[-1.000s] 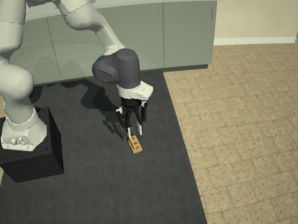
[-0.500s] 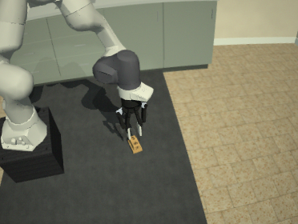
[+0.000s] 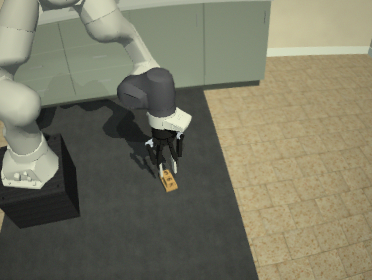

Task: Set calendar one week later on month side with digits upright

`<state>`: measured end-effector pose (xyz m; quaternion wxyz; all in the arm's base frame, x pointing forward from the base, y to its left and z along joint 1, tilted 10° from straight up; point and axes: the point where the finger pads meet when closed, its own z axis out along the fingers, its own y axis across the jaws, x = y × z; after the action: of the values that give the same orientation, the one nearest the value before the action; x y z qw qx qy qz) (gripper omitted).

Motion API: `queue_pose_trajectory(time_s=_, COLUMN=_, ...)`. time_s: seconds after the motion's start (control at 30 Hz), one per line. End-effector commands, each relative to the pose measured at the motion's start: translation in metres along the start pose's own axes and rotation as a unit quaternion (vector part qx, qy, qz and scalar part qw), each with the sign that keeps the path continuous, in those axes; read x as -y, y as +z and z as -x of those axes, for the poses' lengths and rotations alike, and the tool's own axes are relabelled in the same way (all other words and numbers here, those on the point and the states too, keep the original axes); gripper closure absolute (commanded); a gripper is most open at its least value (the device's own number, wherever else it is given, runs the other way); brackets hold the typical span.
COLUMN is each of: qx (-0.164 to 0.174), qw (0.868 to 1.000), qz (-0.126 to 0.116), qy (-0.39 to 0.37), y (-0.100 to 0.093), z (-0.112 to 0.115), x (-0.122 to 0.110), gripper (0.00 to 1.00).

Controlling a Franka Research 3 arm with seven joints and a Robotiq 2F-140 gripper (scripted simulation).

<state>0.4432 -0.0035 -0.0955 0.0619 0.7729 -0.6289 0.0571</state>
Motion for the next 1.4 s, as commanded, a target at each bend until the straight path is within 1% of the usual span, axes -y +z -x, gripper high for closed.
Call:
queue_pose_trajectory(time_s=0.0, qx=-0.002, qw=1.000, qz=-0.004, qy=-0.006, y=0.005, z=-0.001, x=0.003, gripper=0.71)
queue_pose_trajectory(time_s=0.23, qx=-0.002, qw=1.000, qz=-0.004, qy=-0.006, y=0.016, z=-0.001, x=0.003, gripper=0.71)
queue_pose_trajectory(time_s=0.63, qx=-0.002, qw=1.000, qz=-0.004, qy=-0.006, y=0.025, z=-0.001, x=0.003, gripper=0.71)
queue_pose_trajectory(time_s=1.37, qx=-0.002, qw=1.000, qz=-0.004, qy=-0.006, y=0.028, z=-0.001, x=0.003, gripper=0.71)
